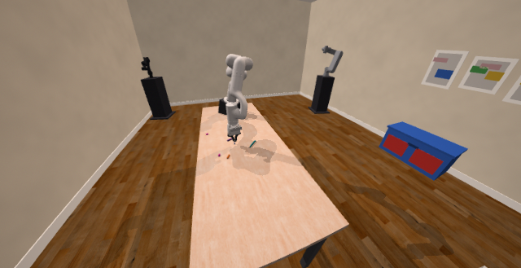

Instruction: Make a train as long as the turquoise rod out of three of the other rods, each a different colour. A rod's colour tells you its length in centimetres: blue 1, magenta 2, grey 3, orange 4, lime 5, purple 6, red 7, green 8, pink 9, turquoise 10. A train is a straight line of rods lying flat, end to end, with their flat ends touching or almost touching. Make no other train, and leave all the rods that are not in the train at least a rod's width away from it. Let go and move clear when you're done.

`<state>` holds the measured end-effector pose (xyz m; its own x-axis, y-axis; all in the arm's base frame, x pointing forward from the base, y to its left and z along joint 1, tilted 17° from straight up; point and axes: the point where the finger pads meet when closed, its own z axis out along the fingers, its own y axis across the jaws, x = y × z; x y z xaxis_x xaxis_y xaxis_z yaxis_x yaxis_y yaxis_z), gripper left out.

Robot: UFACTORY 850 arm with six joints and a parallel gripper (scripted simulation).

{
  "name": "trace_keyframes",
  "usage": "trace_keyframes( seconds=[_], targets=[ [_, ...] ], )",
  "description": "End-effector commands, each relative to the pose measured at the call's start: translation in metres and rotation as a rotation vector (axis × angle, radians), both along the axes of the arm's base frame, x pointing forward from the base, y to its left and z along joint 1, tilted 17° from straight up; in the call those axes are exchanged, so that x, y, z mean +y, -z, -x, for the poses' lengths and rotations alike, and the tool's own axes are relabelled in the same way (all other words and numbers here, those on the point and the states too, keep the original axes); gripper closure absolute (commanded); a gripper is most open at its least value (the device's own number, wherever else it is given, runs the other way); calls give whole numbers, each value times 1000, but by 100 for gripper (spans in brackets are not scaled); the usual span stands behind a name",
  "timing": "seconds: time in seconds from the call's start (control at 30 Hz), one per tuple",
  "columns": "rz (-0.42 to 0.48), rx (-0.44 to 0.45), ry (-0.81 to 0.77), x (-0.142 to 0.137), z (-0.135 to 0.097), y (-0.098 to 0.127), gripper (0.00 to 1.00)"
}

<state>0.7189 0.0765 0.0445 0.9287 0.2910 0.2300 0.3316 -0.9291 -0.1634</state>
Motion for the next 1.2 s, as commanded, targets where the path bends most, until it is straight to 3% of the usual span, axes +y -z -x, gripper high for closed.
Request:
trace_keyframes(
  seconds=[0.0,0.3,1.17],
  targets=[
    [-1,-3,0,4,-5,17,96],
    [-1,-3,0,7,-7,27,96],
    [-1,-3,0,7,-8,28,96]
  ],
)
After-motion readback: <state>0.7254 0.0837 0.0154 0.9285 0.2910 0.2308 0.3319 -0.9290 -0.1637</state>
